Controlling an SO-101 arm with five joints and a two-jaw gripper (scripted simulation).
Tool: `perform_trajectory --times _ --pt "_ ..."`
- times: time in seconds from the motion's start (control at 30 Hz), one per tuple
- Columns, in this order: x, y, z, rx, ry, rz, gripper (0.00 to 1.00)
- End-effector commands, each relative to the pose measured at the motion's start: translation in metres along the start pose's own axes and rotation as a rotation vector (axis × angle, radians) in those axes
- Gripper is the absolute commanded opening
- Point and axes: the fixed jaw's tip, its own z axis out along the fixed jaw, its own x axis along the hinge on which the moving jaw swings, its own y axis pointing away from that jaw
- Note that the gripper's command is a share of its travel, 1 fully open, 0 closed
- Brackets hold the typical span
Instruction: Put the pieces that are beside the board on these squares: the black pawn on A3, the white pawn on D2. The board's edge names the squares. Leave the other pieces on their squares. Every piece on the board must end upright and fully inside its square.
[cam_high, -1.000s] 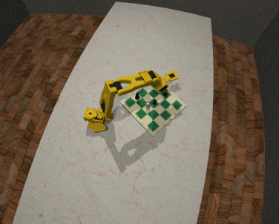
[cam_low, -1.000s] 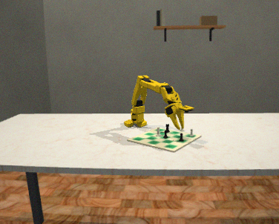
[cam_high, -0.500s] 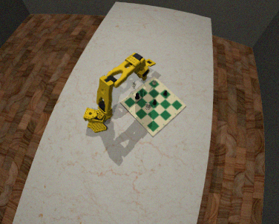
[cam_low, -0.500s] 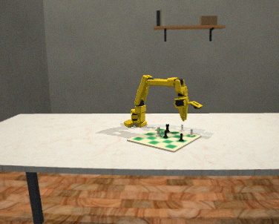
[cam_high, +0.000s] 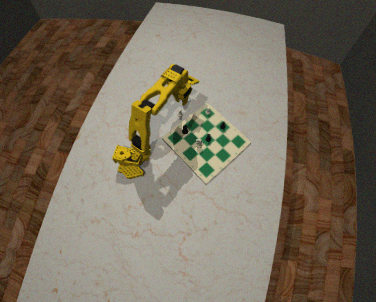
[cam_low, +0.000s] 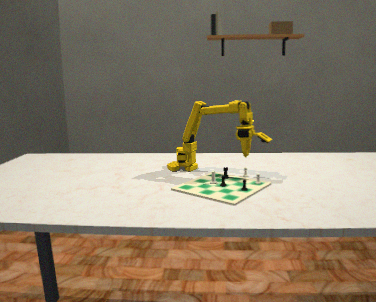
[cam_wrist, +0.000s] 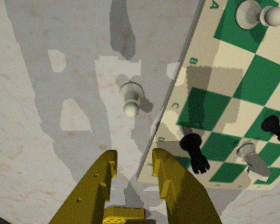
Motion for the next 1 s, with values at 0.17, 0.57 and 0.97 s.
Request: perform_trajectory --times 0.17,0.57,0.97 --pt "0.004 0.005 0.006 -0.001 0.018 0.002 0.09" --pt "0.004 0.005 0.007 -0.001 0.018 0.002 0.09" --pt "0.004 0.005 0.016 -0.001 0.018 0.002 0.09"
